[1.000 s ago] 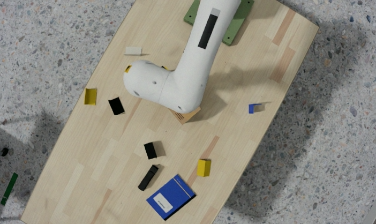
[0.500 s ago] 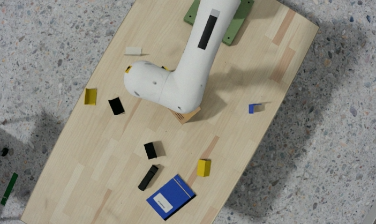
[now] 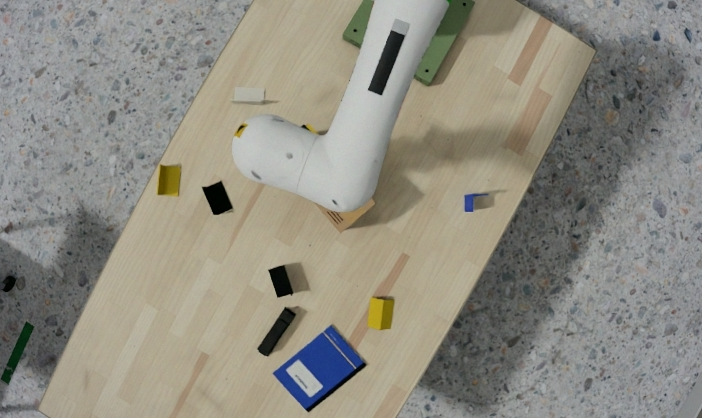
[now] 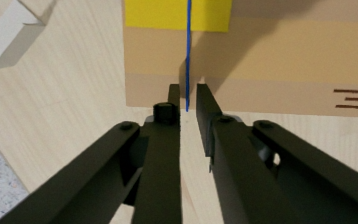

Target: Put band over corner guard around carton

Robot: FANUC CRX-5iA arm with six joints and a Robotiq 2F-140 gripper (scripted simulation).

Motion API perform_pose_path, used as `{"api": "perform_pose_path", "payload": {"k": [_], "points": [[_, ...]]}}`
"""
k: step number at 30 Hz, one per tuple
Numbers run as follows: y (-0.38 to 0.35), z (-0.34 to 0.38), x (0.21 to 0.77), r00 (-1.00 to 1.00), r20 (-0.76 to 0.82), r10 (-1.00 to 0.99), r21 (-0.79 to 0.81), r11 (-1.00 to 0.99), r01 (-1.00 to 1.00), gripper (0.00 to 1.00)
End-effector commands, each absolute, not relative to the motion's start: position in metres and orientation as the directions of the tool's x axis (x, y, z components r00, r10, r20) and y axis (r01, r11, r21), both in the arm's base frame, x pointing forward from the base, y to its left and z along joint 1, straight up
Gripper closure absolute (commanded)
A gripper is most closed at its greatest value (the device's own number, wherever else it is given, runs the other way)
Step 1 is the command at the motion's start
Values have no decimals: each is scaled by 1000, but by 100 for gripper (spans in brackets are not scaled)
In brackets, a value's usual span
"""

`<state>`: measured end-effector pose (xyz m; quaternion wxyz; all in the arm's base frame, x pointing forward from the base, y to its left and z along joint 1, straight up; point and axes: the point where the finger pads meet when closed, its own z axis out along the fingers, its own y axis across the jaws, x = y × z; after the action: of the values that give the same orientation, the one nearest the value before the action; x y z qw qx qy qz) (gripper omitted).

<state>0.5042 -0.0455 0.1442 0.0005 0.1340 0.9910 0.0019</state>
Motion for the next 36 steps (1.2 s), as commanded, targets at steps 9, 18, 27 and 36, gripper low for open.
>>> {"api": "perform_pose_path", "payload": {"k": [9, 18, 27, 36], "points": [[-46, 141, 505, -964, -3, 265, 4, 964, 265, 82], [-46, 138, 505, -964, -3, 265, 4, 964, 265, 82], [-46, 138, 505, -964, -3, 265, 4, 964, 265, 82], [-46, 138, 505, -964, -3, 265, 4, 964, 265, 82]]}}
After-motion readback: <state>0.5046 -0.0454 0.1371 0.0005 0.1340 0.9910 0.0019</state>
